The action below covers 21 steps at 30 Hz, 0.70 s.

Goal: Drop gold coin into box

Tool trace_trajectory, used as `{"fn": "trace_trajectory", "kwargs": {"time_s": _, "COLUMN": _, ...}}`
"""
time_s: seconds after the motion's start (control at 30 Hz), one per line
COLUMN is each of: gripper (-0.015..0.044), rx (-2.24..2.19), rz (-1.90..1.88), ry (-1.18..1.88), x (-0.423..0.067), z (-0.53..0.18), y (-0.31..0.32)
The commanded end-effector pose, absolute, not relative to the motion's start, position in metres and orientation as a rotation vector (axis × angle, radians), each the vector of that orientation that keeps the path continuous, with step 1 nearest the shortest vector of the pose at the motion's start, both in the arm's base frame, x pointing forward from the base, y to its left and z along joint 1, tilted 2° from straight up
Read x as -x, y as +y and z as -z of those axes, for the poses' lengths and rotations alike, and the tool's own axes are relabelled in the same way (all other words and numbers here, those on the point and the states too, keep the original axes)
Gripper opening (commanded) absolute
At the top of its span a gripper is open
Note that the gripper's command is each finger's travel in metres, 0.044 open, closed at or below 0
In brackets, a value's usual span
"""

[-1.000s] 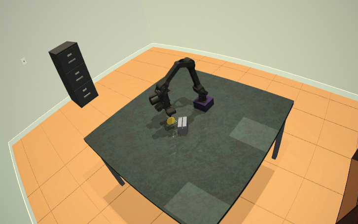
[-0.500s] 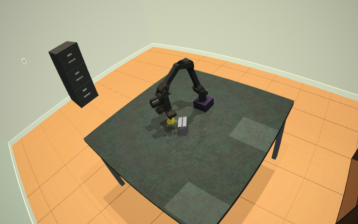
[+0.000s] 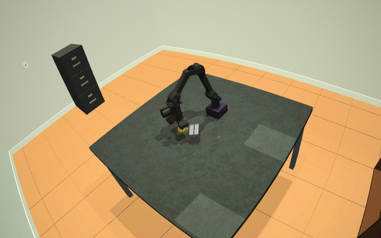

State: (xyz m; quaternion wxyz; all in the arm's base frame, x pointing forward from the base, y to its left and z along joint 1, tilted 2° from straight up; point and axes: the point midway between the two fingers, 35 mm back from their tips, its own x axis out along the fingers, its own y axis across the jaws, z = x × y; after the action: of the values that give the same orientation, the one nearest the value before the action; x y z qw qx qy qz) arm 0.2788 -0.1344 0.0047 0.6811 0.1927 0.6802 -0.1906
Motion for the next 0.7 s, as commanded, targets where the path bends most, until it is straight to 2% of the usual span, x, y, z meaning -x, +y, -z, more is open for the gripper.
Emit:
{"fn": "trace_trajectory", "kwargs": {"time_s": 0.0, "gripper": 0.0161, "rx": -0.427, "rz": 0.427, "ry": 1.530, "x": -0.277, "z": 0.002, "y": -0.135}}
{"fn": "trace_trajectory", "kwargs": {"time_s": 0.5, "gripper": 0.0161, "rx": -0.427, "rz": 0.427, "ry": 1.531, "x": -0.276, "z": 0.024, "y": -0.134}}
{"fn": "trace_trajectory", "kwargs": {"time_s": 0.67, "gripper": 0.0029, "rx": -0.427, "rz": 0.427, "ry": 1.531, "x": -0.276, "z": 0.024, "y": -0.134}}
